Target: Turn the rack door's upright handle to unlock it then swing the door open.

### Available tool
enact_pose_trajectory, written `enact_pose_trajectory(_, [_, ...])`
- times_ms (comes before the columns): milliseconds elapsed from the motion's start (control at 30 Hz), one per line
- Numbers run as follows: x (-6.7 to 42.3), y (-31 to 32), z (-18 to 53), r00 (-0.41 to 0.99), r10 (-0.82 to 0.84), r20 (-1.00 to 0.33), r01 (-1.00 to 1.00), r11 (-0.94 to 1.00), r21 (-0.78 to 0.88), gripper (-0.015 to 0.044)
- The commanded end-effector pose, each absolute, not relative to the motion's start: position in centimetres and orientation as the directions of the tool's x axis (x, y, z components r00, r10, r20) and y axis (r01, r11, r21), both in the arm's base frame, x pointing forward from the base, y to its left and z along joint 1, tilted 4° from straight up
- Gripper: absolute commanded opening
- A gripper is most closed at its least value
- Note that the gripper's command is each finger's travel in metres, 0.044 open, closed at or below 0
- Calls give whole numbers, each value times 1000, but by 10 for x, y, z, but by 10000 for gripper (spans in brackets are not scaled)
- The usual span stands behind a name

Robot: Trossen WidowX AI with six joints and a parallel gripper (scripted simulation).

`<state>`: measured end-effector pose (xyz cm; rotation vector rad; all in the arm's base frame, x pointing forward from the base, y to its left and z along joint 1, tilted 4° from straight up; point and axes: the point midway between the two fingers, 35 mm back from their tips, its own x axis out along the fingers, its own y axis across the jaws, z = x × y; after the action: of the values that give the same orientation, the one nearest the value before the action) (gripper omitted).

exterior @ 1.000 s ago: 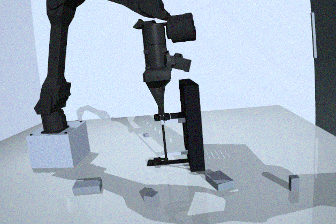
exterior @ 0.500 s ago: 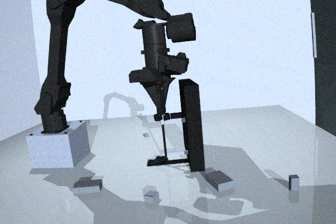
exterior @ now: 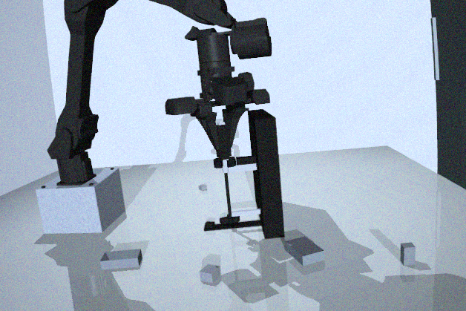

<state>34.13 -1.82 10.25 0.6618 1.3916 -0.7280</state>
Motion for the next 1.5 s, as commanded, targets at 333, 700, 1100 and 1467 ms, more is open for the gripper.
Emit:
enact_pose_trajectory(333, [341, -18, 102, 37, -63, -997, 994, -101, 43, 14])
enact_pose_trajectory(700, [341, -18, 102, 37, -63, -997, 990, -133, 45, 14])
enact_pose_trajectory(1100, [341, -18, 102, 37, -63, -997, 990, -133, 45, 250])
enact_pose_trajectory(1467, [341, -18, 102, 37, -63, -997, 972, 235, 21, 286])
